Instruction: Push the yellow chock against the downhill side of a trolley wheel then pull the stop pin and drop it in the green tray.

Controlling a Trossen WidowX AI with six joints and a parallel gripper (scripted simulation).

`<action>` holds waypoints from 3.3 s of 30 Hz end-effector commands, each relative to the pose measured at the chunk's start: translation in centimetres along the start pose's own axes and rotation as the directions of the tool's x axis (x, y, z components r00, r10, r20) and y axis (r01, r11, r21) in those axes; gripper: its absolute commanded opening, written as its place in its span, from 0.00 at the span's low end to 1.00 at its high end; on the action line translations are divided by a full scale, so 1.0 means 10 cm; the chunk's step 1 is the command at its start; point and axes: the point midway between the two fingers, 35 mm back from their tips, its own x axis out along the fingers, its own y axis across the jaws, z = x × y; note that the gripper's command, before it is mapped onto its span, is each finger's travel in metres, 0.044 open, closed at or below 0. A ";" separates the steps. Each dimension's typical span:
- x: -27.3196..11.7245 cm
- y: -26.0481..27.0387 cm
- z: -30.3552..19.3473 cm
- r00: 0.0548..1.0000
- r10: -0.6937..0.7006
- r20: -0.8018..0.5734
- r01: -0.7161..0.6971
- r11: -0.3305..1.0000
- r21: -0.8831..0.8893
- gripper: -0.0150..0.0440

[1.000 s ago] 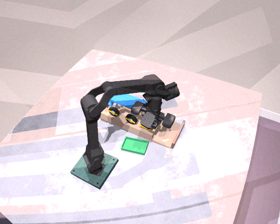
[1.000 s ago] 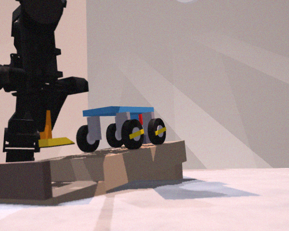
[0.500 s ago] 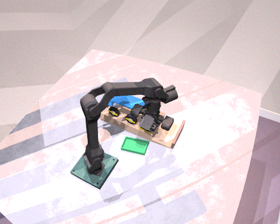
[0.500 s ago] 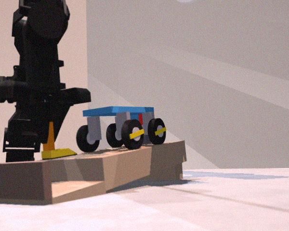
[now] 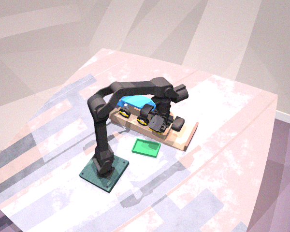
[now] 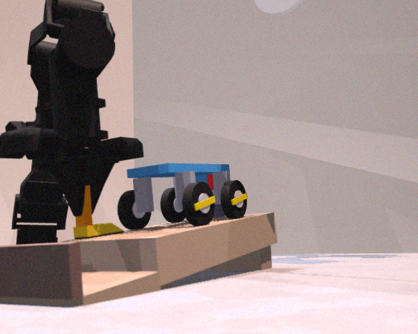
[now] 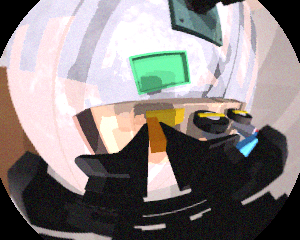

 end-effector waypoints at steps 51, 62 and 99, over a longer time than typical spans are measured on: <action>0.00 -0.26 0.00 1.000 0.003 0.000 -0.003 1.000 0.001 0.48; -0.21 -0.25 0.02 1.000 -0.007 -0.002 0.007 1.000 -0.001 0.58; -0.81 -1.64 -0.42 0.991 -0.120 -0.065 -0.005 0.441 -0.898 0.58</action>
